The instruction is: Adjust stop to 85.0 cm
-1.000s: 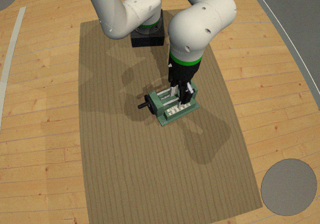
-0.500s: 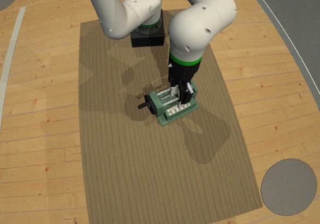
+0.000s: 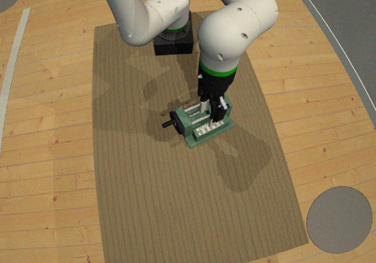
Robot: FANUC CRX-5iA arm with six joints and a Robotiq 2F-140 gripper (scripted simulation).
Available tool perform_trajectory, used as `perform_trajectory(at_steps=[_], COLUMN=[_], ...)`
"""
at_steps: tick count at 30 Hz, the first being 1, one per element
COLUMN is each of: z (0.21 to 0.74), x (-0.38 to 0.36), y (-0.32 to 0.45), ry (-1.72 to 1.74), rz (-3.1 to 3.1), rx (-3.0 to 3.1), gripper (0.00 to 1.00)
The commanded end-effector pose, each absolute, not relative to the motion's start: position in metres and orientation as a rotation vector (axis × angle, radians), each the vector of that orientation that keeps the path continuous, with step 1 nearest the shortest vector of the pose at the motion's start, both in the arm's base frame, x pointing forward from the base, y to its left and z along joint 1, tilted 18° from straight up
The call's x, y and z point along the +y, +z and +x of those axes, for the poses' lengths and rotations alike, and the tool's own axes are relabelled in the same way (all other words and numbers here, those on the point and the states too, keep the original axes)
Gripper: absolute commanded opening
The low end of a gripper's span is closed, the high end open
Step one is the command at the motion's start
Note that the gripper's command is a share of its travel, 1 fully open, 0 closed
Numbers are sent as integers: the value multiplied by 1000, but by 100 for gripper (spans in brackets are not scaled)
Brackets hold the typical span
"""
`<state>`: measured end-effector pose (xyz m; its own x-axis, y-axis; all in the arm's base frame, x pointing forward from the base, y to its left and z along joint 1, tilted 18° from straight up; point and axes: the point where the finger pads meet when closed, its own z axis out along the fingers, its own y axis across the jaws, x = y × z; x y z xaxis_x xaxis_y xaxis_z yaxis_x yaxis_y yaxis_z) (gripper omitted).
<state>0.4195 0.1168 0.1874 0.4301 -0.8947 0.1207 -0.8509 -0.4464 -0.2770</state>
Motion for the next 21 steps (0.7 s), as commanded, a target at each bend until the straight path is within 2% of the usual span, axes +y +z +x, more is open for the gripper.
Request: perform_trajectory(at_steps=[1, 15, 21], z=[419, 418, 417], x=[117, 113, 62], y=[190, 191, 190], ry=[-374, -374, -374], rz=[-2505, -2505, -2505], rx=[1545, 1545, 1545], gripper=[33, 33, 33])
